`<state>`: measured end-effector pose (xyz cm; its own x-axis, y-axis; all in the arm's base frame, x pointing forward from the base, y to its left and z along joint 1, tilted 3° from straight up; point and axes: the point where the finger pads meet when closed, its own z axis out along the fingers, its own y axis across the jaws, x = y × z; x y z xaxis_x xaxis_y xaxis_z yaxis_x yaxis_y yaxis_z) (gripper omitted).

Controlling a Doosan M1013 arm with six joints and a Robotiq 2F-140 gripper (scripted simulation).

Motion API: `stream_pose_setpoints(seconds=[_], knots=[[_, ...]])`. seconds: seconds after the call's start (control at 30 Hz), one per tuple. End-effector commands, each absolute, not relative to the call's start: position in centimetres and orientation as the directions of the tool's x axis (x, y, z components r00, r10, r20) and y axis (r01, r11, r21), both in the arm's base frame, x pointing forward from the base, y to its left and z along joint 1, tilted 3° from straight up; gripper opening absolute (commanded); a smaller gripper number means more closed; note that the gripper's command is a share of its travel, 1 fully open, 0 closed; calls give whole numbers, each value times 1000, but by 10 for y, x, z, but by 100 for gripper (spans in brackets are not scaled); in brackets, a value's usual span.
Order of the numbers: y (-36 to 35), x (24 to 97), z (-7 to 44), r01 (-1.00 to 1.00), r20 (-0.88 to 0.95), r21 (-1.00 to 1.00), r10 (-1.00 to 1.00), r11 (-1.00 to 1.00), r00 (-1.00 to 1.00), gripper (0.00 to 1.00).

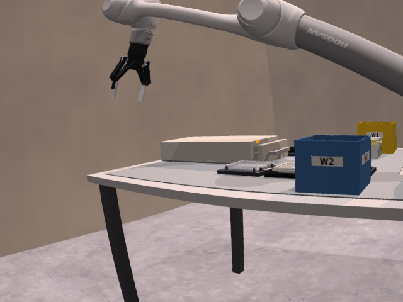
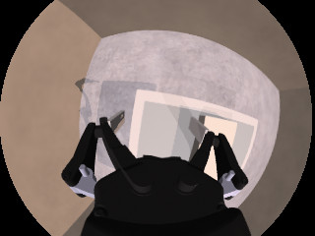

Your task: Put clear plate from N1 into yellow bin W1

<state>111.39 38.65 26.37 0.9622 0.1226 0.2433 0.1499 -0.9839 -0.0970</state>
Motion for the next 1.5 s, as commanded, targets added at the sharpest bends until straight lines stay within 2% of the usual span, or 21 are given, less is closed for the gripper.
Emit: stream_pose_setpoints(seconds=[0.0, 0.53, 0.57, 1.47], knots=[[387, 1114, 264, 150, 244, -97, 123, -984, 962, 100], [387, 1114, 264, 150, 244, -97, 123, -984, 962, 100], [383, 1112, 267, 143, 234, -90, 119, -986, 965, 10], [311, 1058, 315, 119, 197, -60, 106, -991, 975, 10]])
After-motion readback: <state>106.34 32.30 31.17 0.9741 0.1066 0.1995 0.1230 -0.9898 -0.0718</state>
